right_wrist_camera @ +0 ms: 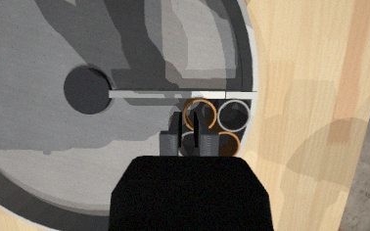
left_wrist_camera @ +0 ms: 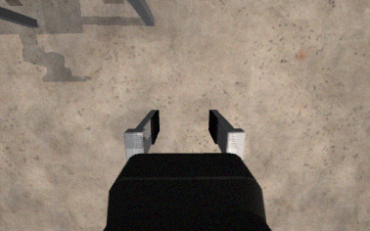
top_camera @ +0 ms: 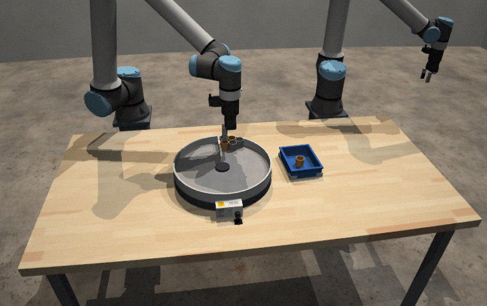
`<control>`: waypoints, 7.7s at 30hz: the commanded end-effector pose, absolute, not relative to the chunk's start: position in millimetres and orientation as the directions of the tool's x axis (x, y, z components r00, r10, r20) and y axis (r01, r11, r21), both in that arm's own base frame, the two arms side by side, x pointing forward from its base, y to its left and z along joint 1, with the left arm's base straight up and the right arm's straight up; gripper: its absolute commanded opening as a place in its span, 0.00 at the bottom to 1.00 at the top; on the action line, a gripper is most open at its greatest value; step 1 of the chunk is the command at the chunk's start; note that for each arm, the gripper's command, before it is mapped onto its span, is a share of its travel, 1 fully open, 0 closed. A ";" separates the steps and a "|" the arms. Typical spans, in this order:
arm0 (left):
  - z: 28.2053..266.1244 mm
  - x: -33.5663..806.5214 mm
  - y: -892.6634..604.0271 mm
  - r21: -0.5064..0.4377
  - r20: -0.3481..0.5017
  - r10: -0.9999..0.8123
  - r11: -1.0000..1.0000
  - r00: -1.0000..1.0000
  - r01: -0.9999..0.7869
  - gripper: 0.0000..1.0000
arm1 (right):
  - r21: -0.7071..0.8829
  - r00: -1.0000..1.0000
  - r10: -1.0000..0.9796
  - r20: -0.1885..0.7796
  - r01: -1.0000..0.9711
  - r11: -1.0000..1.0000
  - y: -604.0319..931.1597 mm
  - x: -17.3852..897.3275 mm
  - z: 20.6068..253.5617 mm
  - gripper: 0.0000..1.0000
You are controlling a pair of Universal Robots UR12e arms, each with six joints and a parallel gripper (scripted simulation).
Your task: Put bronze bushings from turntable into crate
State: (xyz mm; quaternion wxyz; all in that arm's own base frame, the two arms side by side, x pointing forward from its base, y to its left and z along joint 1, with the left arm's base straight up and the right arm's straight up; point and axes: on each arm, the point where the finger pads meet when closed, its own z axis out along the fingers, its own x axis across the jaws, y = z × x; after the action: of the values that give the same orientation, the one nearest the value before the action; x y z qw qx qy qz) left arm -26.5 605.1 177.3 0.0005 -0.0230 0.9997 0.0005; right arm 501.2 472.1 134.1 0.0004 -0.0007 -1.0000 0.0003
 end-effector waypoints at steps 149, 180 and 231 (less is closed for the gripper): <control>177.0 -28.4 603.4 0.000 0.000 -0.047 0.999 -0.999 -0.047 1.00 | 0.000 -1.000 0.001 0.001 0.001 1.000 472.0 501.2 113.2 0.36; 177.0 -28.4 603.4 0.000 0.000 -0.047 0.999 -0.999 -0.047 1.00 | 0.000 -1.000 0.001 0.001 0.001 1.000 470.7 500.3 112.2 0.36; 177.0 -28.4 603.4 0.000 0.000 -0.047 0.999 -0.999 -0.047 1.00 | -0.003 -1.000 0.001 0.003 0.001 1.000 470.7 500.3 96.6 0.36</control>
State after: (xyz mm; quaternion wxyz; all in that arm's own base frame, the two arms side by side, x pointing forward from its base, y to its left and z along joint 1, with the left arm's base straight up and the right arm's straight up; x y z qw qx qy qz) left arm -26.5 605.1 177.3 0.0005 -0.0230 0.9997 0.0005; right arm 502.9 471.9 110.1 -0.0007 -0.0008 -1.0000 -0.0015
